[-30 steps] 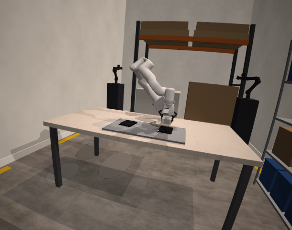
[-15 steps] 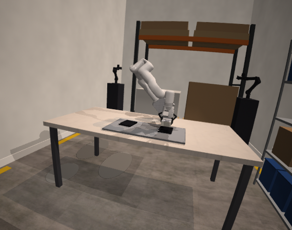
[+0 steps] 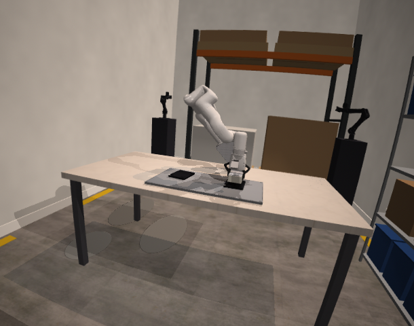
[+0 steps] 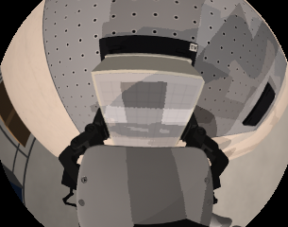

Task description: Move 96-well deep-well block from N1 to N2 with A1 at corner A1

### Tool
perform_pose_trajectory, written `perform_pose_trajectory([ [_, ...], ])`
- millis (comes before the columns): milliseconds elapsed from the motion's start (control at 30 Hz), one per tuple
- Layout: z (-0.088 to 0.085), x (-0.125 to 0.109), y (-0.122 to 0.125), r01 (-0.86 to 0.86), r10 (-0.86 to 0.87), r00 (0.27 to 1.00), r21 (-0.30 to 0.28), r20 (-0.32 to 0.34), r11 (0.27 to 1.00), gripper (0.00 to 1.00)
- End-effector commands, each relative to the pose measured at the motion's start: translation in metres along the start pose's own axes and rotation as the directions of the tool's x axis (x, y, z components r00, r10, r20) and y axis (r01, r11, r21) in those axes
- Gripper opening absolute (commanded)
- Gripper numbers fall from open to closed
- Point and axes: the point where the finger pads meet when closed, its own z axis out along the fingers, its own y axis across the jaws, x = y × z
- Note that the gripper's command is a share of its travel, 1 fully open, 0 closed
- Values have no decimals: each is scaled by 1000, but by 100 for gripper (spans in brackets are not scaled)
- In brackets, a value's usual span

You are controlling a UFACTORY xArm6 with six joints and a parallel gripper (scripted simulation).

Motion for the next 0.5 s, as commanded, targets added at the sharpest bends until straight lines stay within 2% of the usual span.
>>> perform_pose_trajectory([
  [0, 6, 1, -1, -1, 1, 1000, 1, -2, 1000, 0],
  [467, 8, 1, -1, 0, 0, 1000, 1, -2, 1000, 0],
])
